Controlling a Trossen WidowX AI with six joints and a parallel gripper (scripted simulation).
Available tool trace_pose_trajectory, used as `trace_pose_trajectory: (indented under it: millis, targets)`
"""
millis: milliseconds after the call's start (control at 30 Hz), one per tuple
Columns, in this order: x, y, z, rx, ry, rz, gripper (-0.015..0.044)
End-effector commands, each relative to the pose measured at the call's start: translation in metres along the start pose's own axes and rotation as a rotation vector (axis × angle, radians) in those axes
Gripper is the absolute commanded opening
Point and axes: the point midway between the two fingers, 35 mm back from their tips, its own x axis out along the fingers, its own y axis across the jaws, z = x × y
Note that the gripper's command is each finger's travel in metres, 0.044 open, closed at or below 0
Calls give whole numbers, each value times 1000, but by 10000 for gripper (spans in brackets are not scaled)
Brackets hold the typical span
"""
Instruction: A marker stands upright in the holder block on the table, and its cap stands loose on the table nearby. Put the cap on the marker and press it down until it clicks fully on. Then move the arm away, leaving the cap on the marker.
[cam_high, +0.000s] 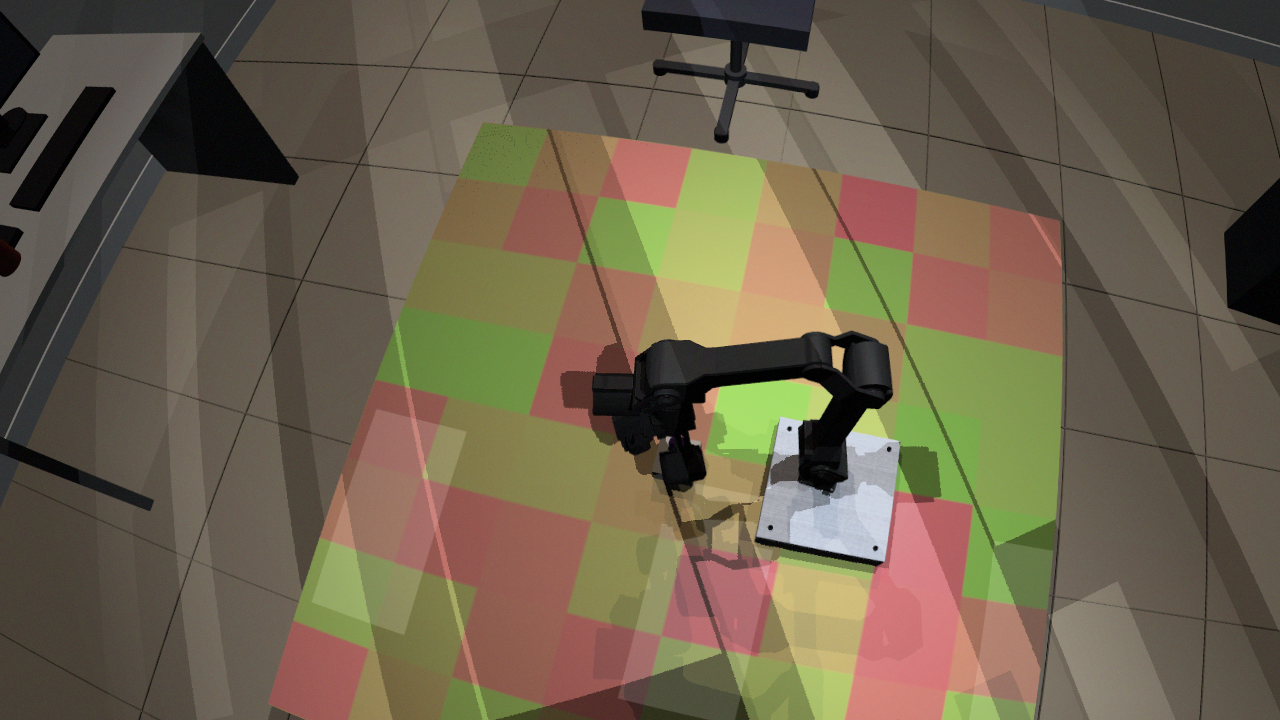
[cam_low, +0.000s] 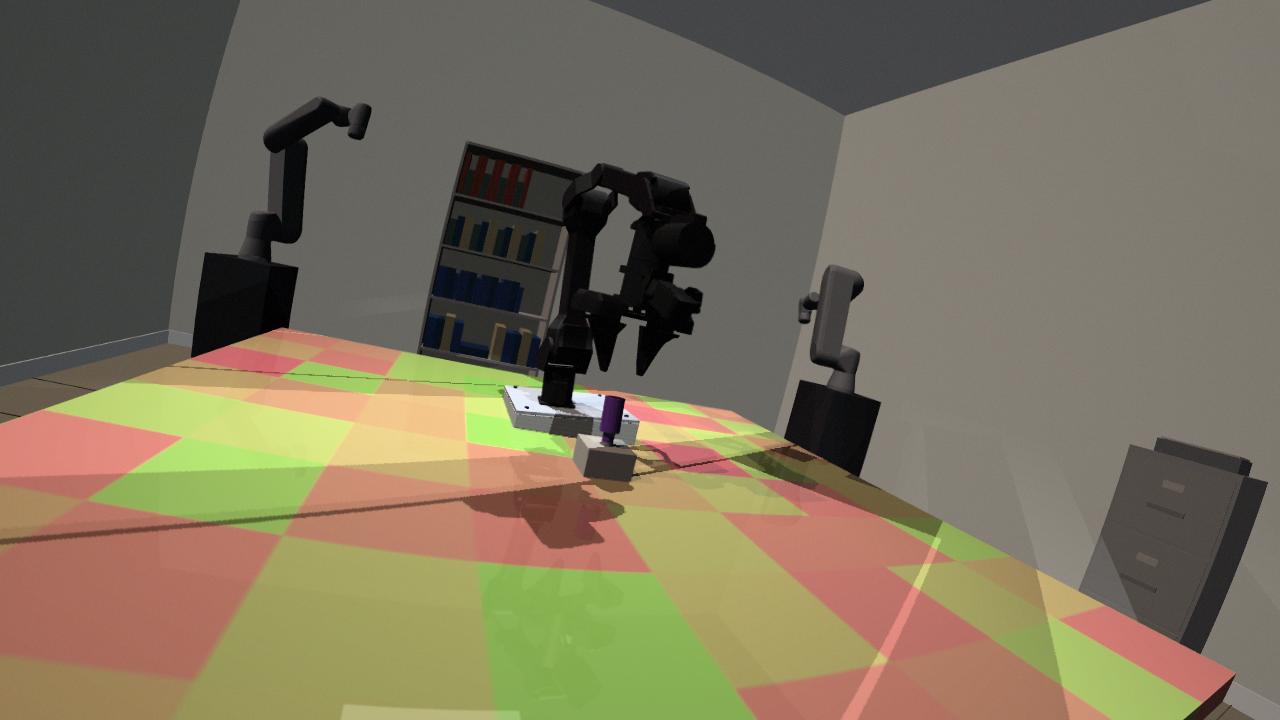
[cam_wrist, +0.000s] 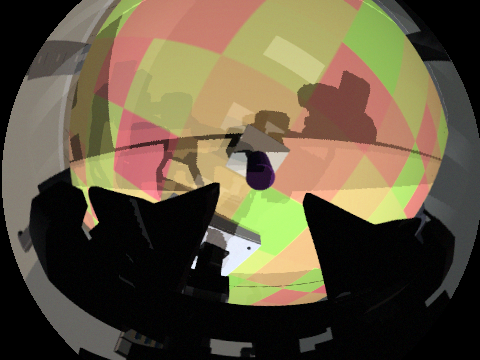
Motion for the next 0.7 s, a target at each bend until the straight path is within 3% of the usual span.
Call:
trace_pose_trajectory:
  millis: [0, 300, 667]
  targets:
    - [4, 0, -1, 351, -3, 3, 230]
    - [5, 0, -2, 415, -3, 3, 0]
    - [6, 0, -2, 415, -3, 3, 0]
